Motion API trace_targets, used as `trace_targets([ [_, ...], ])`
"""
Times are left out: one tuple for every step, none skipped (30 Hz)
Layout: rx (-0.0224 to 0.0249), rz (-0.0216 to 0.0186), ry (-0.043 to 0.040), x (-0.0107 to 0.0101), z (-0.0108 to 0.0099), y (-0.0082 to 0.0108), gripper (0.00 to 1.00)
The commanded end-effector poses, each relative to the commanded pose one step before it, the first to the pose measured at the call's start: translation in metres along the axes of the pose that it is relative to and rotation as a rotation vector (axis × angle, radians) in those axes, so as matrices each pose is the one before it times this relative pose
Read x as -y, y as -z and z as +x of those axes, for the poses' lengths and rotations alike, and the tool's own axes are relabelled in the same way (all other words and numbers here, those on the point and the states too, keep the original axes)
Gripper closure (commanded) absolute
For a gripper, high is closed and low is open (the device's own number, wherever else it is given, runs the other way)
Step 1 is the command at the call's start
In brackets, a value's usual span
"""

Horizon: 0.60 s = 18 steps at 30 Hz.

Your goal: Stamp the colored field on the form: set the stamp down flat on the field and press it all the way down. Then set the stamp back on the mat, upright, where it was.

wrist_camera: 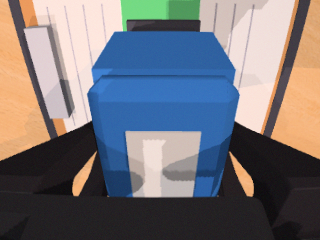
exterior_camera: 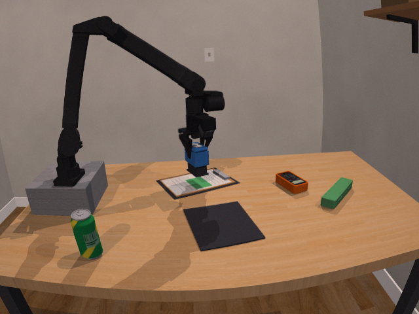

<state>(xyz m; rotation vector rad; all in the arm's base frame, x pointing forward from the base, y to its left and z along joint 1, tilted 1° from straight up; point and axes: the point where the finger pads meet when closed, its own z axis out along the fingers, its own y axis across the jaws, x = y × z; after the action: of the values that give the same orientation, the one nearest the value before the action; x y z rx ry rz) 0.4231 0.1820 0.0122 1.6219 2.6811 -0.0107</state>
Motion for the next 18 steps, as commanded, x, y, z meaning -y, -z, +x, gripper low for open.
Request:
trace_targets([
  [0.00553, -0.07139, 0.01084, -0.02768, -0.00115, 0.02757, 0.67],
  [-0.00007, -0.00002, 0.00097, -0.00004, 0.00047, 0.0, 0.67],
  [0.0, 0.0, 0.0, 0.0, 0.0, 0.0, 0.67],
  [0.0, 0.0, 0.0, 0.0, 0.0, 0.0, 0.67],
  [0.0, 0.0, 0.0, 0.0, 0.0, 0.0, 0.67],
  [0.0, 0.0, 0.0, 0.0, 0.0, 0.0, 0.67],
  [0.0, 0.0, 0.0, 0.0, 0.0, 0.0, 0.67],
  [0.0, 0.0, 0.0, 0.0, 0.0, 0.0, 0.67],
  [0.0, 0.0, 0.0, 0.0, 0.0, 0.0, 0.67],
  [0.0, 0.0, 0.0, 0.0, 0.0, 0.0, 0.67],
  [0.0, 0.0, 0.0, 0.0, 0.0, 0.0, 0.67],
  [0.0, 0.0, 0.0, 0.0, 0.0, 0.0, 0.67],
  [0.0, 0.0, 0.0, 0.0, 0.0, 0.0, 0.67],
  [0.0, 0.0, 0.0, 0.0, 0.0, 0.0, 0.67],
  [0.0, 0.0, 0.0, 0.0, 0.0, 0.0, 0.67],
  [0.0, 0.0, 0.0, 0.0, 0.0, 0.0, 0.67],
  [0.0, 0.0, 0.0, 0.0, 0.0, 0.0, 0.67],
  [0.0, 0.0, 0.0, 0.0, 0.0, 0.0, 0.67],
])
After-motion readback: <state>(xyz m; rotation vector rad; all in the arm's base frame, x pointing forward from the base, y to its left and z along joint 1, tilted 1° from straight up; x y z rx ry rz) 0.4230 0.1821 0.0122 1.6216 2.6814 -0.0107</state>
